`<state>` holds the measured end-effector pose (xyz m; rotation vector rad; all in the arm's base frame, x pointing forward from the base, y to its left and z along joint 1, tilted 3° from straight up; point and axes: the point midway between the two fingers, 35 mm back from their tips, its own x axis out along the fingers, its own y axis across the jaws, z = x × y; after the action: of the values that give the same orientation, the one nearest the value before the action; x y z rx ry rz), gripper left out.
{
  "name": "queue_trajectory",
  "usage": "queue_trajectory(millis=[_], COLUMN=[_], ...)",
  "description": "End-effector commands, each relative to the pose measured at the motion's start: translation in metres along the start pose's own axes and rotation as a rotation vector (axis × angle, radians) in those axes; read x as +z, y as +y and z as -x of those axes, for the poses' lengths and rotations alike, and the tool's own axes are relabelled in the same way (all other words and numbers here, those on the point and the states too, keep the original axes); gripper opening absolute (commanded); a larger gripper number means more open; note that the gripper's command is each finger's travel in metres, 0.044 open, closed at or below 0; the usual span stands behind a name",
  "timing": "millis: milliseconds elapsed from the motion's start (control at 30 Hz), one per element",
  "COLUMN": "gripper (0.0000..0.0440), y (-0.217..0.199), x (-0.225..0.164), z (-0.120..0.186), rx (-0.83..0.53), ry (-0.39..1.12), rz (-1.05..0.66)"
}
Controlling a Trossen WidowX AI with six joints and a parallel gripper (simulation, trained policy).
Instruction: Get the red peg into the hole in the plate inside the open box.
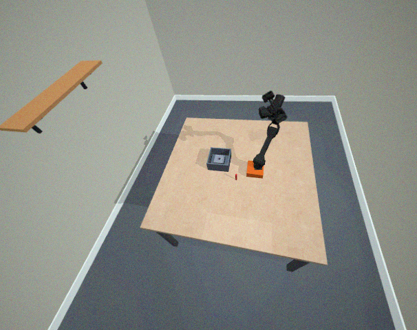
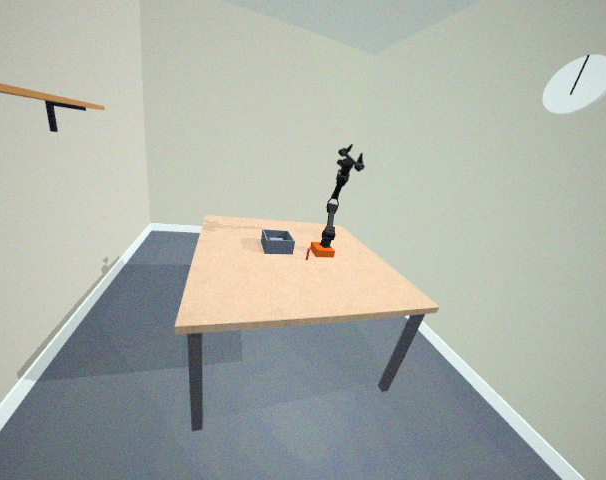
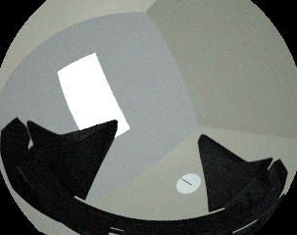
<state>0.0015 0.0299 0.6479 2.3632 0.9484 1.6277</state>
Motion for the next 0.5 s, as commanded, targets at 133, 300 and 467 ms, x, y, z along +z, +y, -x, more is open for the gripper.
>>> queue_trajectory(millis=[133,300,467], gripper=[0.0440,0.0440,0.0440], y=[-0.009,-0.021,-0.033], x=[0.027,0.058,0.092], z=[-0.006,-0.009,-0.009], rx=[0.003,-0.031,-0.082], ry=[-0.118,-0.240,-0.362], rz=[0.127,0.247,0.360])
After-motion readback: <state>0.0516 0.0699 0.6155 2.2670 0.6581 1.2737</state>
